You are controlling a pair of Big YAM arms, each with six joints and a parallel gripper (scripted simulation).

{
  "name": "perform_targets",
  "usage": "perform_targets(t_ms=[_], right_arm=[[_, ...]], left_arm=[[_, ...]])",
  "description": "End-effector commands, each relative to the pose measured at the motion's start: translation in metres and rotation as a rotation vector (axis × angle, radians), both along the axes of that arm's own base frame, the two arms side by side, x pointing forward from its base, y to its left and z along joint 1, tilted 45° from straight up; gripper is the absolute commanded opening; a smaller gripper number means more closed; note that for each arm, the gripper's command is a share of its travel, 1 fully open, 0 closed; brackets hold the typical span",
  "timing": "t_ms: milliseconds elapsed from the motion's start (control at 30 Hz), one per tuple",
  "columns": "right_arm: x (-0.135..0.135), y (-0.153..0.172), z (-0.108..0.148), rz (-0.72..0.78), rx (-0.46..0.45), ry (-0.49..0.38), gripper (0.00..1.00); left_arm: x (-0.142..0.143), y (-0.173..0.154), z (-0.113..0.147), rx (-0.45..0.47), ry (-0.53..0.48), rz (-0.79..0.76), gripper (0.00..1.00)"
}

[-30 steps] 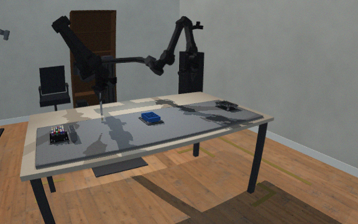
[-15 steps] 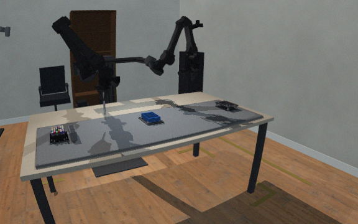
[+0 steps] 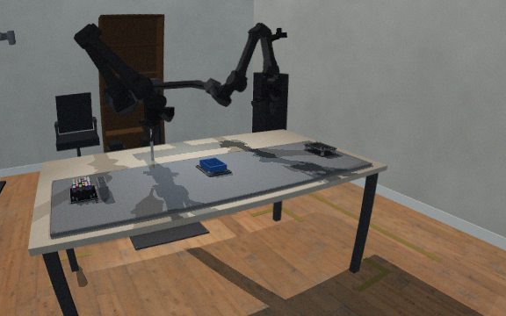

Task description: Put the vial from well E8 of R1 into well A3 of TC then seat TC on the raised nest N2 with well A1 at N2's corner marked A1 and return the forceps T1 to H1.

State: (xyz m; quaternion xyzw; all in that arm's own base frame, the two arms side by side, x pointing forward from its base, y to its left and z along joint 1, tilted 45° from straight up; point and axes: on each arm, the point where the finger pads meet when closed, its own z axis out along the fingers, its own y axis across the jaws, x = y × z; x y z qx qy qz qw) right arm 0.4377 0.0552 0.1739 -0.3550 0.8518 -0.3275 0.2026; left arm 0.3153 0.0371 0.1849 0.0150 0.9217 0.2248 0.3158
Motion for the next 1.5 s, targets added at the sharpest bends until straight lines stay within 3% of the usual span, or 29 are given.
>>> perform_targets(t_ms=[0,433,633,1467], right_arm=[[0.011,0.018,0.006,0.008,0.021,-0.036,0.09],[0.012,0.035,0.005,0.009,0.03,-0.053,0.09],[0.01,0.044,-0.009,0.009,0.021,-0.03,0.09],[0.009,0.078,-0.026,0.008,0.016,-0.015,0.09]], left_arm=[[0.003,-0.001,0.009,0.003,-0.012,-0.009,1.0],[0.003,-0.001,0.009,0.003,-0.012,-0.009,1.0],[0.003,-0.001,0.009,0.003,-0.012,-0.009,1.0],[0.003,-0.001,0.009,0.003,-0.012,-0.009,1.0]])
